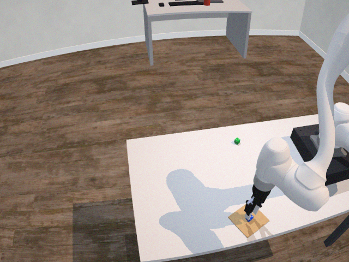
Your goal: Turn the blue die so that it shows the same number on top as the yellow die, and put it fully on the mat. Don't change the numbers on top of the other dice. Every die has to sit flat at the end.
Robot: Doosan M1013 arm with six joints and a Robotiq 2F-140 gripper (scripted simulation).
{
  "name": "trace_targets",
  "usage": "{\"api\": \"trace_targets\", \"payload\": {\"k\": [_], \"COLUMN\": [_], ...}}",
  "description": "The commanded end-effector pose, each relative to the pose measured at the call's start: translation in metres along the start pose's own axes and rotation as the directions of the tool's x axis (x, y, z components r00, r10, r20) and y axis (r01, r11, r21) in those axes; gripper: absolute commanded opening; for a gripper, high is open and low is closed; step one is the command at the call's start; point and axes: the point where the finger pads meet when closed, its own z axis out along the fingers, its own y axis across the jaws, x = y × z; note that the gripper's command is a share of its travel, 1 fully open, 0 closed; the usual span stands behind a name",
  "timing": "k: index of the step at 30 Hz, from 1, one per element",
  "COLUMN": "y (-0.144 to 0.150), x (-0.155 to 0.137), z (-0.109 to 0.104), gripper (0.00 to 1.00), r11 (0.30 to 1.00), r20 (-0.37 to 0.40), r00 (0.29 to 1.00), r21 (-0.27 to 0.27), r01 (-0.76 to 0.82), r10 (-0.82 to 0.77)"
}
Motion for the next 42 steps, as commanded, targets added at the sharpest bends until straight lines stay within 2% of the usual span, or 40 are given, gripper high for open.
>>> {"api": "trace_targets", "payload": {"k": [1,9,16,26,35,38,42], "y": [0.001,0.001,0.001,0.001,0.001,0.002,0.004], "x": [0.002,0.002,0.002,0.002,0.002,0.002,0.0], "z": [0.001,0.0,-0.009,-0.042,-0.047,-0.046,-0.044], "gripper": [0.32,0.32,0.32,0.32,0.32,0.32,0.32], "r11": [1.0,1.0,1.0,1.0,1.0,1.0,1.0], "r20": [-0.003,-0.003,-0.003,-0.003,-0.004,-0.034,-0.152], "r00": [1.0,1.0,1.0,1.0,1.0,0.999,0.988], "r21": [0.0,0.0,0.0,0.0,0.0,-0.007,-0.016], "r01": [0.0,0.0,0.0,0.0,0.0,0.0,0.0], "r10": [0.0,0.0,0.0,0.0,0.0,-0.001,-0.002]}}
